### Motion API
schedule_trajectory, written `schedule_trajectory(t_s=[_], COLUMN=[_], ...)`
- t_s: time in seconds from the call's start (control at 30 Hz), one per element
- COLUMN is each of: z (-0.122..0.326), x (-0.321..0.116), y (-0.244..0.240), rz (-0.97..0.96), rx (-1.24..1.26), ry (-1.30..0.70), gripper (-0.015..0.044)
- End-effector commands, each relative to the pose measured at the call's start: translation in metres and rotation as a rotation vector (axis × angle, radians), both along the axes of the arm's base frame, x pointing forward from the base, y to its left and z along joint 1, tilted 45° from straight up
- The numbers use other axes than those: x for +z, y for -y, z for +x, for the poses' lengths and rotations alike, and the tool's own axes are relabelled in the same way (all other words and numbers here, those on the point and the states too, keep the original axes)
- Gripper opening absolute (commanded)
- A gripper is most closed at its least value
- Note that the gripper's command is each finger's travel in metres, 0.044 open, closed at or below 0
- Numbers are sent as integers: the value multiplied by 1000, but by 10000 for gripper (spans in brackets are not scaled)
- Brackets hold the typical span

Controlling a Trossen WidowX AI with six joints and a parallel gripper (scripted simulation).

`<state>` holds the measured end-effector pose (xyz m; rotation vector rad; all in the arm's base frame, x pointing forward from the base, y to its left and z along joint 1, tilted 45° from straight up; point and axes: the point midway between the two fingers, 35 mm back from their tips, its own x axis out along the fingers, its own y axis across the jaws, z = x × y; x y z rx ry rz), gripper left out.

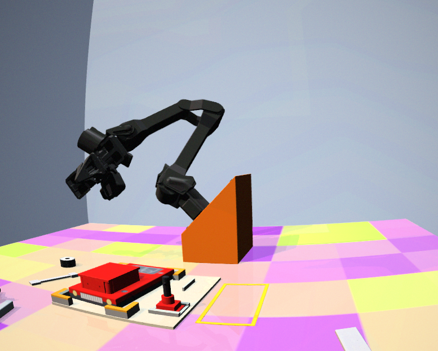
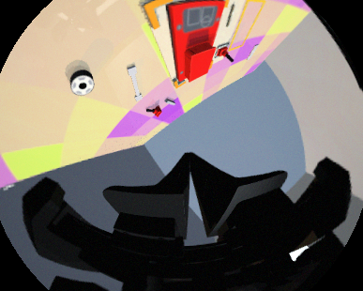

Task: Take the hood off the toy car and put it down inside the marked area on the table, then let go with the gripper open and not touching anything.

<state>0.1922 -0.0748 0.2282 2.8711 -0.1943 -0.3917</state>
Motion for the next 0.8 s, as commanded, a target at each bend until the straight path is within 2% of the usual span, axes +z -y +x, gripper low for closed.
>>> schedule_trajectory(t_s=[0.0,0.27,0.53,0.77], z=[1,25,53,81], x=[0,-21,-49,-77], y=[0,11,14,4], rz=[-6,-284,-666,-1016], rx=[1,129,409,761], ry=[-7,-328,-689,-970], gripper=[26,236,440,440])
